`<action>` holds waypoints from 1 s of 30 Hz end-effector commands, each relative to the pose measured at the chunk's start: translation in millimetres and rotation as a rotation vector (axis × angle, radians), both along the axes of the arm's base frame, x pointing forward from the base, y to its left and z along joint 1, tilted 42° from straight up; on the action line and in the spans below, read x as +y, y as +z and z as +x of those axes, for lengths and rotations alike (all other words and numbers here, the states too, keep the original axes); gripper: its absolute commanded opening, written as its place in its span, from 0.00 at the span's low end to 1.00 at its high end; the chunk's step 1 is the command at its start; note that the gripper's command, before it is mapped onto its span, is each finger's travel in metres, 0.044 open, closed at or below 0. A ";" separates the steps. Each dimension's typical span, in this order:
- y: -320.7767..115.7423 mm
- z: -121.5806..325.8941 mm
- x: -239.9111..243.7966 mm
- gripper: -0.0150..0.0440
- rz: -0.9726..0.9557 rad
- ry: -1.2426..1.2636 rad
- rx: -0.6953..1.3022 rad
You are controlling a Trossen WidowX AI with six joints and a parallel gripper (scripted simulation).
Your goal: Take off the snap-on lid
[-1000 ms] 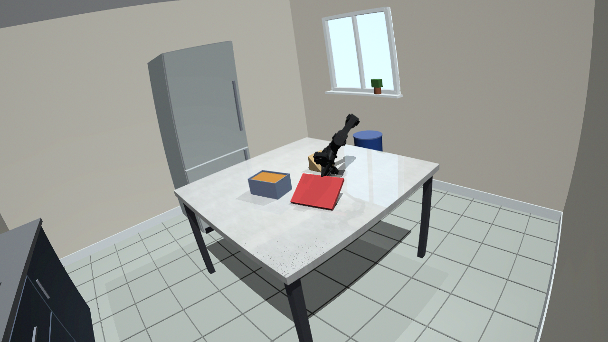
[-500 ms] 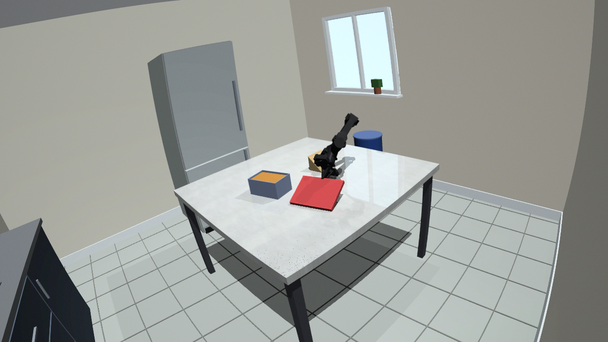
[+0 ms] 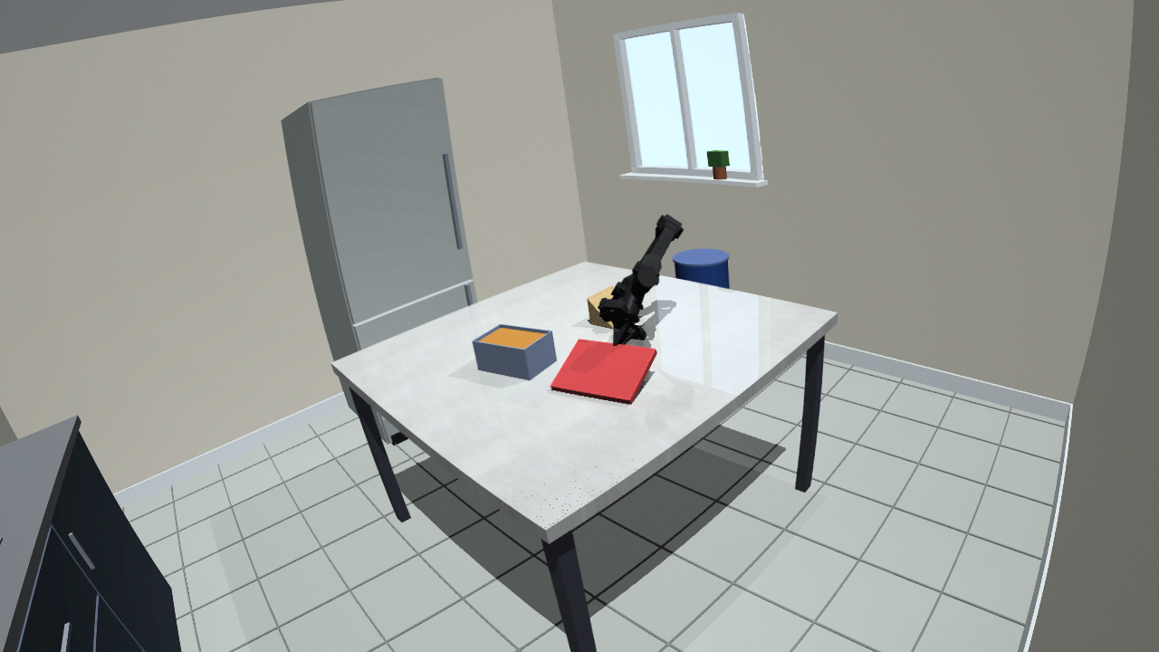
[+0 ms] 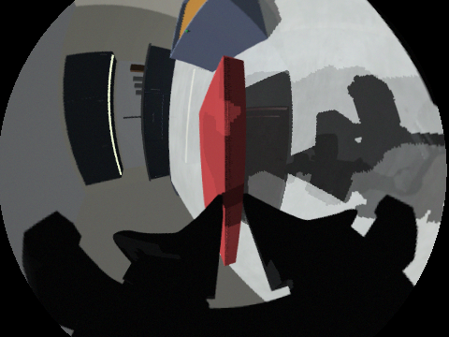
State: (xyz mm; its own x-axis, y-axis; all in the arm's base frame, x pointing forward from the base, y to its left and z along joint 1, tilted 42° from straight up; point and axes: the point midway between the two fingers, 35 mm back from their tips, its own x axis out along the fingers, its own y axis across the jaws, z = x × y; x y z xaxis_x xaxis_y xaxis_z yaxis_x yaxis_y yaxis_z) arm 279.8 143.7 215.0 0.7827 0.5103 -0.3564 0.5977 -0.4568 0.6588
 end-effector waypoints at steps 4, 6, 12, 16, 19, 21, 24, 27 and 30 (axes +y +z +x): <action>-10.8 -1.1 5.7 0.25 -0.002 0.005 0.019; -12.0 -1.1 6.8 0.25 -0.002 0.005 0.019; -15.5 -1.0 10.0 0.25 -0.001 0.005 0.019; -6.4 0.2 6.7 0.43 -0.001 0.005 0.018; -6.4 0.2 6.7 0.57 -0.001 0.005 0.018; -6.4 0.2 6.7 0.65 -0.001 0.005 0.018; -6.4 0.2 6.7 0.72 -0.001 0.005 0.018; -7.6 -4.3 5.7 0.85 -0.001 0.005 0.019; -8.4 -10.3 5.1 0.99 -0.001 0.005 0.019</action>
State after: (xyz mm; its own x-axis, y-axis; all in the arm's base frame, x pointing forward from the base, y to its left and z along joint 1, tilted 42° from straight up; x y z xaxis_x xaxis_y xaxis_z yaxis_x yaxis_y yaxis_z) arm 276.0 149.5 209.0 0.7749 0.5138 -0.3681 0.6092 -0.4520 0.6516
